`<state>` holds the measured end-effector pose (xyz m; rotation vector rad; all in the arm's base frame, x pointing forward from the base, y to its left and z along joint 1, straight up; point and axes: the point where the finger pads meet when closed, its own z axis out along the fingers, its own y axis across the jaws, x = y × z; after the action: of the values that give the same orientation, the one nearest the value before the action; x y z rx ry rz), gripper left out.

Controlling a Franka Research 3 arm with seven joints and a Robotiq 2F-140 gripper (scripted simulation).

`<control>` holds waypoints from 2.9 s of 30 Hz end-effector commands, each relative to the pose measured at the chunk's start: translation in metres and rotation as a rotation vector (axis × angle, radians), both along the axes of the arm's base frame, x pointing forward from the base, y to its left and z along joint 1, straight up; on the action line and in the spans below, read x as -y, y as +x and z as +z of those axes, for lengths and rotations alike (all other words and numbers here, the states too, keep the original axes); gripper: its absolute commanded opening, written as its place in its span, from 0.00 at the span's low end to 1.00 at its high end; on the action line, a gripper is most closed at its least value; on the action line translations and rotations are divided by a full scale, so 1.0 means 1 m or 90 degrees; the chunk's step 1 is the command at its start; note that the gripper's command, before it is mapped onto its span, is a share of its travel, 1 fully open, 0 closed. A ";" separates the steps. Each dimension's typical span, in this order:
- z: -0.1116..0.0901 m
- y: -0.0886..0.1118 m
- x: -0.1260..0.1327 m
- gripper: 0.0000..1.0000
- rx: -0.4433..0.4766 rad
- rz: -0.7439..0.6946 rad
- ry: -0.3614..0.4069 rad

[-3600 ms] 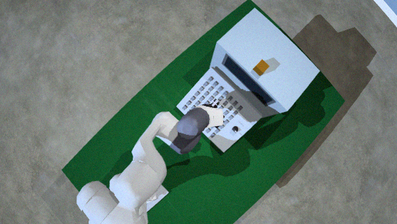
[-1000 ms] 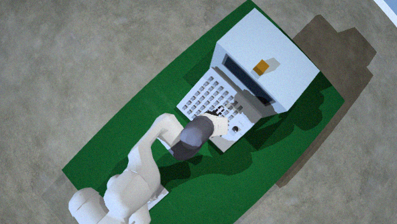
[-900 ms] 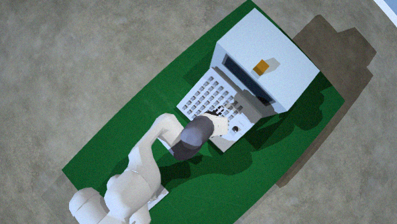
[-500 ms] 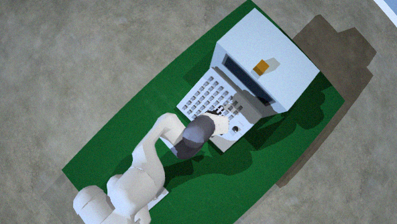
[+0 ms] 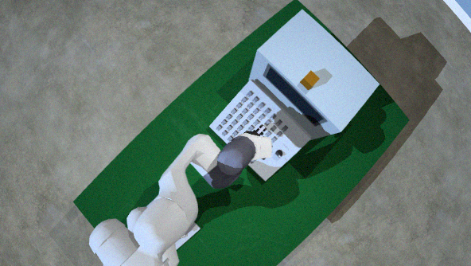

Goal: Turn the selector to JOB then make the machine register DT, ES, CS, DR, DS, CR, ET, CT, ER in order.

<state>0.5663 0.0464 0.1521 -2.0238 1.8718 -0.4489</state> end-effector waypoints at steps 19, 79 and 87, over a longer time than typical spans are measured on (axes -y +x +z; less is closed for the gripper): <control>-0.001 0.002 0.000 0.10 0.002 -0.002 0.001; -0.010 0.006 0.000 0.10 0.002 -0.002 0.001; -0.010 0.006 0.000 0.10 0.002 -0.002 0.001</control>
<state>0.5710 0.0467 0.1423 -2.0259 1.8711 -0.4494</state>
